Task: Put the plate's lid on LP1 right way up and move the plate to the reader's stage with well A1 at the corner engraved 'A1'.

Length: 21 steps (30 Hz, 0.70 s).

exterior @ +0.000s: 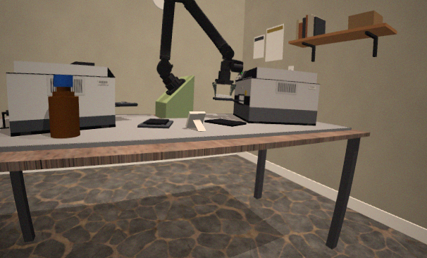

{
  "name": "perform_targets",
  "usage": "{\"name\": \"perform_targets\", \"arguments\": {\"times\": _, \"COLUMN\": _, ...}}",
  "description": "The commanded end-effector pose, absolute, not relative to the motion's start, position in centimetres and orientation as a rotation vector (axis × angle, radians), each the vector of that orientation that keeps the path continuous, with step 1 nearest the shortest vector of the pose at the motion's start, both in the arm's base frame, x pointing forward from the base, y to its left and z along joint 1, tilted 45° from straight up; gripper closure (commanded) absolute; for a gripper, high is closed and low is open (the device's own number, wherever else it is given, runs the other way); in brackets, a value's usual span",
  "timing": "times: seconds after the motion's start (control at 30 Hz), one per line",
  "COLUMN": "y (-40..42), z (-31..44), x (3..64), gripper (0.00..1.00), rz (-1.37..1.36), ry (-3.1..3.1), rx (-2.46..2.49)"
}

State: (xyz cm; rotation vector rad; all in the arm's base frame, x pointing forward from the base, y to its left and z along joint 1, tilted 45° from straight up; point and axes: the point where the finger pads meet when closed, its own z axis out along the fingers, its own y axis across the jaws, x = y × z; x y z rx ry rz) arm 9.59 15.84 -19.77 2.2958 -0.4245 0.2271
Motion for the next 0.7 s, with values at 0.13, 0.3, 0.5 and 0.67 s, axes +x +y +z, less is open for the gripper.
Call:
{"name": "perform_targets", "arguments": {"times": 0.13, "y": 17.3, "z": -19.2, "x": 9.8, "gripper": 0.14, "rz": 0.247, "ry": -0.432, "rx": 2.322}}
{"name": "perform_targets", "arguments": {"times": 0.3, "y": 18.4, "z": -19.0, "x": 9.8, "gripper": 0.14, "rz": 0.237, "ry": -0.411, "rx": 2.34}}
{"name": "perform_targets", "arguments": {"times": 0.5, "y": 18.6, "z": -19.6, "x": 10.0, "gripper": 0.14, "rz": 0.228, "ry": -0.409, "rx": 2.347}}
{"name": "perform_targets", "arguments": {"times": 0.67, "y": 18.2, "z": -20.1, "x": 10.2, "gripper": 0.14, "rz": 0.229, "ry": -0.444, "rx": 2.34}}
